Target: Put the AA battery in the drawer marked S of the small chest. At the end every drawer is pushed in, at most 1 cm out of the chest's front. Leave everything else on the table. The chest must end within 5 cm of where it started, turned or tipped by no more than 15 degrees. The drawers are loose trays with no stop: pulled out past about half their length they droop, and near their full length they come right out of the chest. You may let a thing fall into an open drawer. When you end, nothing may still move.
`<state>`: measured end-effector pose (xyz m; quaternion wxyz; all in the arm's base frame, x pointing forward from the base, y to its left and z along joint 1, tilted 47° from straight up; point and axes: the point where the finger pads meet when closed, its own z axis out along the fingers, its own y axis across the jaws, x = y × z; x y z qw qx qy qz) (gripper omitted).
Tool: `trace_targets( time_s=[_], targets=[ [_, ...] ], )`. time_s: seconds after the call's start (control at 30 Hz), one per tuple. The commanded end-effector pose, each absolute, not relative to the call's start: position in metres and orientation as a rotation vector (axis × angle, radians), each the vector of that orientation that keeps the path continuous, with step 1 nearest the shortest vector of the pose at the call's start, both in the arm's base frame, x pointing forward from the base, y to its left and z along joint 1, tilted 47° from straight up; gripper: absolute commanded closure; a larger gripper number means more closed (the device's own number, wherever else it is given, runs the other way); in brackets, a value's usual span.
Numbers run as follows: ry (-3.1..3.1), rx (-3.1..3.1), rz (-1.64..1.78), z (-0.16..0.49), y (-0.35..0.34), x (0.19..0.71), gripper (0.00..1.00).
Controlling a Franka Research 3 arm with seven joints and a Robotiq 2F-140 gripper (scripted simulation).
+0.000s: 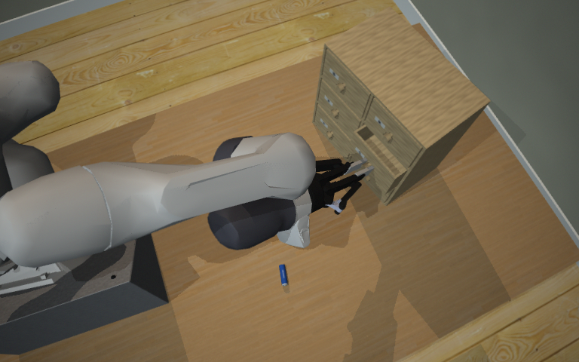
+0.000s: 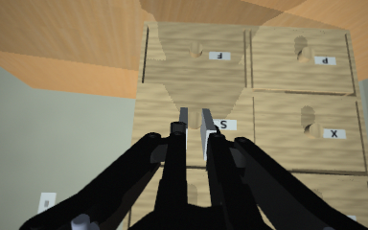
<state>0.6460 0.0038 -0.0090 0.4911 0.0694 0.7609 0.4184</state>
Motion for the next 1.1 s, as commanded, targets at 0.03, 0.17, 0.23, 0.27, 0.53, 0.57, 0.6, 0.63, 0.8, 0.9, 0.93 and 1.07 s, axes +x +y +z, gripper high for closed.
trace_targets(
  time_s=[0.03,0.17,0.23,0.27,0.53,0.57,0.6,0.63,0.8,0.9,0.93,1.07],
  targets=[
    [1.846,0.156,1.009,-0.010,0.003,0.642,0.92],
    [1.846,0.156,1.009,-0.011,0.002,0.636,0.92],
    [1.846,0.156,1.009,-0.012,0.001,0.634,0.92],
    [1.846,0.156,1.009,-0.012,0.001,0.632,0.92],
    [1.846,0.156,1.009,-0.014,-0.002,0.622,0.92],
    [1.846,0.156,1.009,-0.014,-0.002,0.622,0.92],
    [1.846,0.156,1.009,-0.014,-0.002,0.622,0.92],
    [1.846,0.156,1.009,-0.014,-0.002,0.621,0.92],
    [1.846,0.156,1.009,-0.015,-0.003,0.616,0.92],
    [1.846,0.156,1.009,-0.016,-0.004,0.614,0.92],
    [1.846,0.156,1.009,-0.016,-0.004,0.613,0.92],
    [1.846,0.156,1.009,-0.017,-0.005,0.611,0.92]
  ],
)
